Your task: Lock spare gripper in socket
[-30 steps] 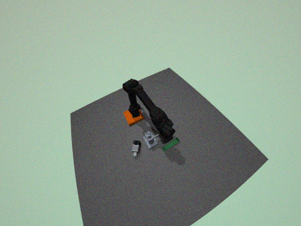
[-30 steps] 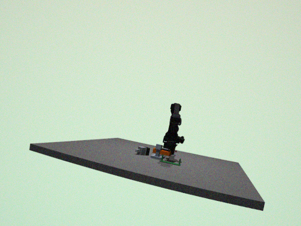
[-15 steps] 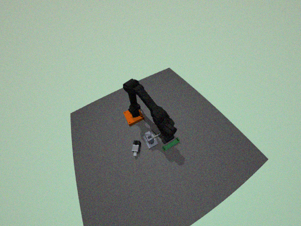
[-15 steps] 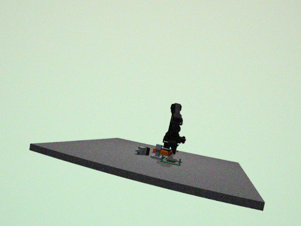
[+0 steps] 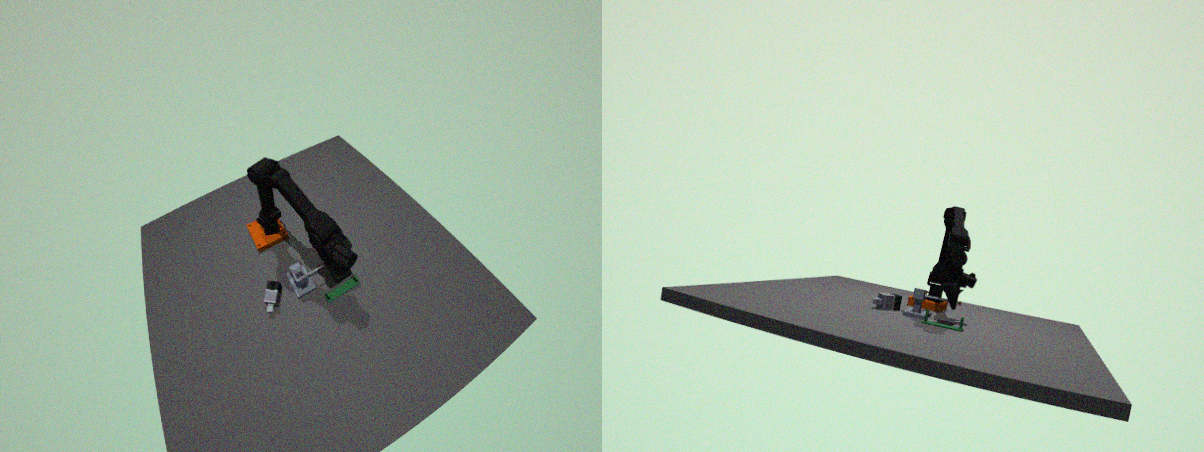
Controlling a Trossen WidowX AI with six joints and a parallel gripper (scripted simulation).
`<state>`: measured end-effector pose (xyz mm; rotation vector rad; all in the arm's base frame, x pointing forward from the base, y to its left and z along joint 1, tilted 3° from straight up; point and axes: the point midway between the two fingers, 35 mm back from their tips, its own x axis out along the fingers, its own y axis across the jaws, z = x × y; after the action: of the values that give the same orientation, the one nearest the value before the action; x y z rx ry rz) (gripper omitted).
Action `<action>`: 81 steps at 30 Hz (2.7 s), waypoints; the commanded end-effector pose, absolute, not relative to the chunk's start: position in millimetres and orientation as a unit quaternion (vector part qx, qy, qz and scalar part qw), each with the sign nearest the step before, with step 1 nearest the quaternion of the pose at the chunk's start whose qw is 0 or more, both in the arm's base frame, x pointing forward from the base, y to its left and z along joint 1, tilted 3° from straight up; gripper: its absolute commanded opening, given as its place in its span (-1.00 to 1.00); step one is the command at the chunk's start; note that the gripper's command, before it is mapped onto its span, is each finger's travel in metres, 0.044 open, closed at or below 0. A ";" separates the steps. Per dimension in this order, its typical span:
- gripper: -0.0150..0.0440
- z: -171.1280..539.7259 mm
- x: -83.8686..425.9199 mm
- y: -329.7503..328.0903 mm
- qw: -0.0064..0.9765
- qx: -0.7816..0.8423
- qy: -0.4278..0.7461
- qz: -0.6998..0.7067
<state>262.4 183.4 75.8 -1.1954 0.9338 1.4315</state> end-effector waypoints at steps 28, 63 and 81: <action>-0.49 80.9 258.6 207.0 0.500 -0.494 0.394 0.592; -0.49 99.0 252.8 222.1 0.492 -0.490 0.400 0.598; -0.49 107.9 249.3 219.6 0.484 -0.488 0.410 0.600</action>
<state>249.3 219.6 108.6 -1.1880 0.9969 1.4594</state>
